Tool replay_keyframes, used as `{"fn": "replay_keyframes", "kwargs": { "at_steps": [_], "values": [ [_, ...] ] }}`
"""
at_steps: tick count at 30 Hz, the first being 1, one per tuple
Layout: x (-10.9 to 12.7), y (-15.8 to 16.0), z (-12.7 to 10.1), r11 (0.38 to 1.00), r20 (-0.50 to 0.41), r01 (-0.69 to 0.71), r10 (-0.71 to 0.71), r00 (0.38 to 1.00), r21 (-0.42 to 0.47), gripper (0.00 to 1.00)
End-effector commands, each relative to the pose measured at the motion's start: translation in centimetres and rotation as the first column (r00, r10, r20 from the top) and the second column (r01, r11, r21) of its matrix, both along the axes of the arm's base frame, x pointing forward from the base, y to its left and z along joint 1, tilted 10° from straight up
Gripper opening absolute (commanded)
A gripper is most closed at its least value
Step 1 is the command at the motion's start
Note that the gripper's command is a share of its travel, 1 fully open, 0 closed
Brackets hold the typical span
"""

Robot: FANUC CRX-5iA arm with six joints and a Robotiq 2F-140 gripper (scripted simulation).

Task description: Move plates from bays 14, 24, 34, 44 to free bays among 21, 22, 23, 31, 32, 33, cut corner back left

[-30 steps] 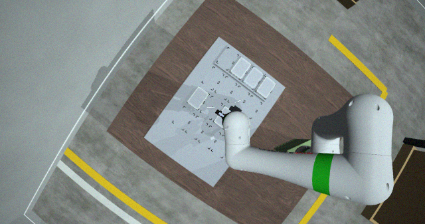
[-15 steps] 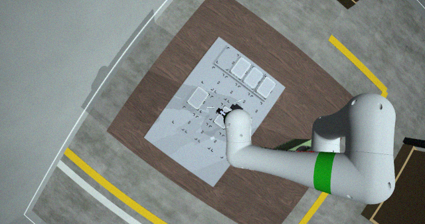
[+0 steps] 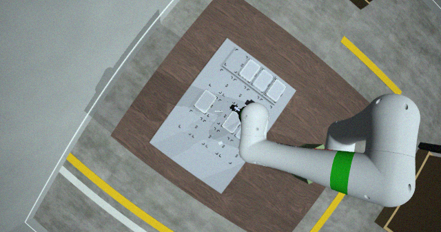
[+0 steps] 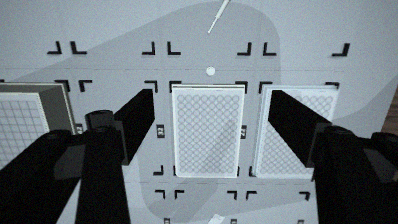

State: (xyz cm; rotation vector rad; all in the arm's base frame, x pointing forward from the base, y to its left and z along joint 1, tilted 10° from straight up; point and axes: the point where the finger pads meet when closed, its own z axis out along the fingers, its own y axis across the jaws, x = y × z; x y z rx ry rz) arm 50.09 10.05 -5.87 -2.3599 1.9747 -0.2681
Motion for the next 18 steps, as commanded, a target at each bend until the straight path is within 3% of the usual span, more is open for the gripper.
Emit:
{"fn": "replay_keyframes", "kwargs": {
  "at_steps": [1,18],
  "values": [
    [0.4,-1.7,0.2,1.000,0.001,-0.001,0.001,1.000,0.001,0.70],
    [1.4,-7.6,0.8,1.000,0.001,-0.001,0.001,1.000,0.001,0.70]
  ]
}}
